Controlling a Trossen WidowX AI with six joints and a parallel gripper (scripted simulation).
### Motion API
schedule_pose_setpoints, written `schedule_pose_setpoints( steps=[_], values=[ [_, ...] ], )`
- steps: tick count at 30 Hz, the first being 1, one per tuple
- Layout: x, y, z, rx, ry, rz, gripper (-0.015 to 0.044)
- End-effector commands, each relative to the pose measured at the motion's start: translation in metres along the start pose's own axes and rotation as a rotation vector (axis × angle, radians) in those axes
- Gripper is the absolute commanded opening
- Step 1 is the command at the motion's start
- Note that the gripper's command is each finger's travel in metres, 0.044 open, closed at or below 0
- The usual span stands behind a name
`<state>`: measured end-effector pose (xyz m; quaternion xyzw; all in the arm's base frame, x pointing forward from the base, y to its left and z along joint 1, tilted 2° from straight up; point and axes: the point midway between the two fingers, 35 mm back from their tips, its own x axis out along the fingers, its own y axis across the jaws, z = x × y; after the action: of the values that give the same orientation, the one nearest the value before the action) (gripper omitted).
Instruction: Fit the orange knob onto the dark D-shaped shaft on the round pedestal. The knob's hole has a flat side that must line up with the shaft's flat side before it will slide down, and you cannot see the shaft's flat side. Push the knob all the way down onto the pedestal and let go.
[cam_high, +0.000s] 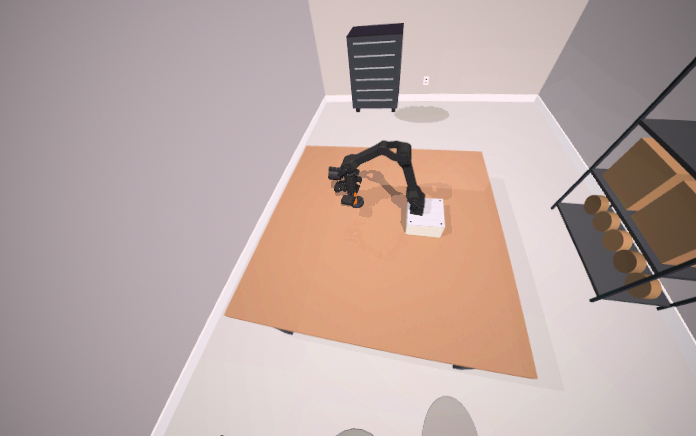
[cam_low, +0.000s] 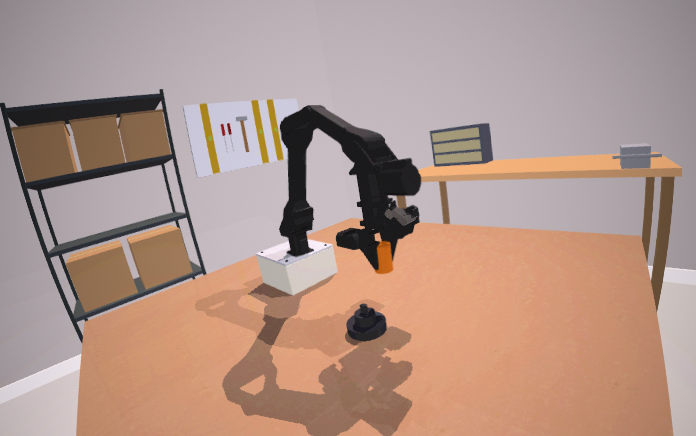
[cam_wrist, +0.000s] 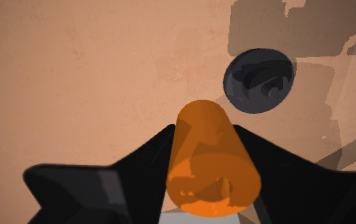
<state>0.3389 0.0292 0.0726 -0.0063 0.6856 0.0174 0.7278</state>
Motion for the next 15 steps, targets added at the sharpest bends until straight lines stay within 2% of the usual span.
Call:
schedule_pose_setpoints(
  steps=[1,15],
  values=[
    [0.003,-0.010,0.004,-0.003,-0.002,0.004,0.0000],
    [0.013,-0.054,0.009,-0.003,-0.003,0.001,0.0000]
  ],
)
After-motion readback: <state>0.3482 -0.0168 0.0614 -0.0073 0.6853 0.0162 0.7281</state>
